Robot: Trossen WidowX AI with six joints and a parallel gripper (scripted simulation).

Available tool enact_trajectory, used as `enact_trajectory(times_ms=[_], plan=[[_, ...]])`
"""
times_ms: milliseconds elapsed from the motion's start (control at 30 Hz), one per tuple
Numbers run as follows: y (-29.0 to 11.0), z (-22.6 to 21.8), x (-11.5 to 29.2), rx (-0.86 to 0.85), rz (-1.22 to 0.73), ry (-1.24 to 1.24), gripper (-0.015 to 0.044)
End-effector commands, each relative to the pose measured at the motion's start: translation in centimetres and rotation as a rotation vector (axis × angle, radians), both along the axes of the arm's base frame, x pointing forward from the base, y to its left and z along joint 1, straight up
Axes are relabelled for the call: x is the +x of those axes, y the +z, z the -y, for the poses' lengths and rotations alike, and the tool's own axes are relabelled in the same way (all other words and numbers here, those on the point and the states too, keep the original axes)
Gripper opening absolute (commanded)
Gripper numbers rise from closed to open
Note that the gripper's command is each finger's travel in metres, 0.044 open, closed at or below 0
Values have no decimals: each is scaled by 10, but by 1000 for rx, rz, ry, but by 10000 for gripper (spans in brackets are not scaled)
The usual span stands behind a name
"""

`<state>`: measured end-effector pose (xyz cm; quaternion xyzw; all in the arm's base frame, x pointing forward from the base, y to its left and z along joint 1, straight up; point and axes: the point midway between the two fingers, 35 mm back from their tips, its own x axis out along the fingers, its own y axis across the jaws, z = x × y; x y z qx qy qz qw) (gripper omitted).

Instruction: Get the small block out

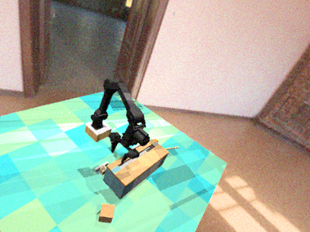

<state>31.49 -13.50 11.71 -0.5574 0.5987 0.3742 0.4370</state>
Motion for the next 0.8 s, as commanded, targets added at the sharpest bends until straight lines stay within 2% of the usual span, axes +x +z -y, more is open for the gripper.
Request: enact_trajectory(times_ms=[0,233,600,767], plan=[[6,14,-15,-1,37,-125,295],[4,18,-20,70,271,-708,285],[4,26,-28,237,611,-1841,285],[5,28,-30,290,668,-2137,285]])
